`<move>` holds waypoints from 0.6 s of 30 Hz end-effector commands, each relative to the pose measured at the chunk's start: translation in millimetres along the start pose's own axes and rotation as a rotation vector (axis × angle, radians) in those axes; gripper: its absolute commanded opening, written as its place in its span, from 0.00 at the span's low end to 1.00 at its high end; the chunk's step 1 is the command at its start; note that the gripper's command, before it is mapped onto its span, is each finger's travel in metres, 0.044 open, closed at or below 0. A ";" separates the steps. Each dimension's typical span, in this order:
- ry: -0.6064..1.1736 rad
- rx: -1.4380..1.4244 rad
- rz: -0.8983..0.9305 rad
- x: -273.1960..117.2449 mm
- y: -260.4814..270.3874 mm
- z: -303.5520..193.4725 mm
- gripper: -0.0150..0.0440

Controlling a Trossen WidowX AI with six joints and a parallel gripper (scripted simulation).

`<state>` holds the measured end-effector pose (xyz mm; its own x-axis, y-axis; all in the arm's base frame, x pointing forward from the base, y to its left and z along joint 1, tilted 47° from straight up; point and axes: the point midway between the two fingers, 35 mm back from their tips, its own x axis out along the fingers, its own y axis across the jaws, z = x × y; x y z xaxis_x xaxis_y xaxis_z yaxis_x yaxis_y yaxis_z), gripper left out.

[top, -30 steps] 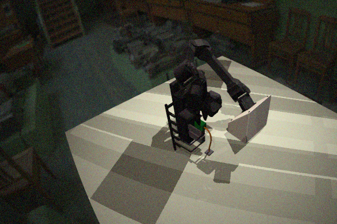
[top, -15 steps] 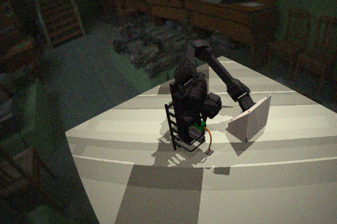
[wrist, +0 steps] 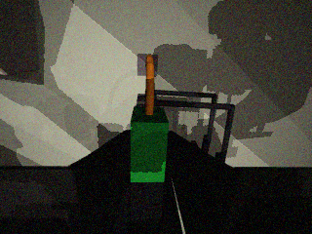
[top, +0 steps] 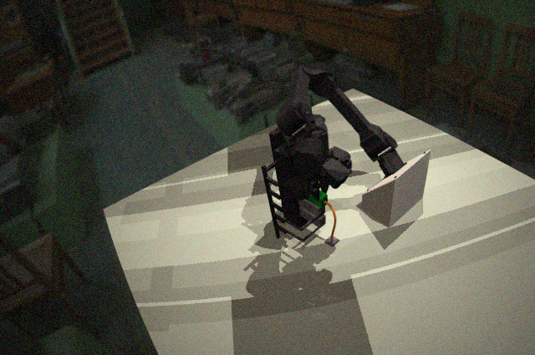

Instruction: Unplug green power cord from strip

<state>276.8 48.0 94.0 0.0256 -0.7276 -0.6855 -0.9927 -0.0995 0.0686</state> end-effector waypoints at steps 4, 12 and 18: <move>-0.003 -0.001 -0.002 -0.9 -1.0 11.7 0.25; -0.004 -0.001 -0.002 -1.5 -1.8 24.8 0.25; -0.004 -0.002 -0.003 -2.5 -1.5 34.8 0.25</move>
<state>277.4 61.8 78.5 0.0250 -0.7247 -0.6886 -0.9950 -0.0845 0.0529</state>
